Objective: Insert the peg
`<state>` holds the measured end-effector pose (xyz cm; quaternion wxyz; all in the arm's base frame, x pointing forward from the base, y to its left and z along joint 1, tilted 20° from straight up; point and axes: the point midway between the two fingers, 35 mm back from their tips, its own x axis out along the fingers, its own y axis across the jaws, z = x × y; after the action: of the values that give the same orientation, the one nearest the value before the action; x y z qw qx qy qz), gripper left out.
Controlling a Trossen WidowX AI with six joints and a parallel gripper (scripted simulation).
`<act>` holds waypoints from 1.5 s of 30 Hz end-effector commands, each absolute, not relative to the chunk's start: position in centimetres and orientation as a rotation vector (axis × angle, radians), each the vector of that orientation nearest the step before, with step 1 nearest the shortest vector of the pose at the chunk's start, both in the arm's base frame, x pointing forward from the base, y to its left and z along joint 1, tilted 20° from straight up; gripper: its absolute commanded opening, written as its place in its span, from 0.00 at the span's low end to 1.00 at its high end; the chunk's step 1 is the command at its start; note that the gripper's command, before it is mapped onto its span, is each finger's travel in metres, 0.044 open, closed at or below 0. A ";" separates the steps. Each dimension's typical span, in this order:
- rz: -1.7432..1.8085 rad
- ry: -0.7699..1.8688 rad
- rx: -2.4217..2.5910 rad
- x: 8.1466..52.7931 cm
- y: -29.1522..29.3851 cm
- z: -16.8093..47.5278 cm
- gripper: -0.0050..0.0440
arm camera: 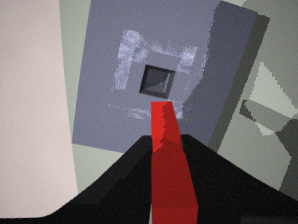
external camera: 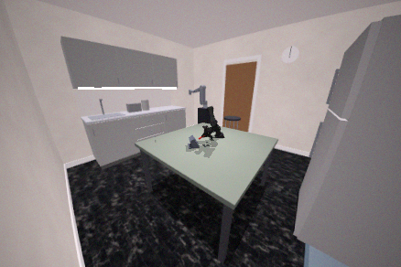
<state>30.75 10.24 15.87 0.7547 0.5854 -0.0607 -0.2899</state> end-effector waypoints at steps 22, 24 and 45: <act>-0.618 -0.088 1.111 30.8 10.2 16.5 0.10; -0.617 -0.083 1.093 30.9 10.1 16.5 0.10; -0.611 -0.034 0.925 30.9 10.0 16.5 0.10</act>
<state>30.83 10.02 15.84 0.8473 0.4419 -0.0132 -0.2942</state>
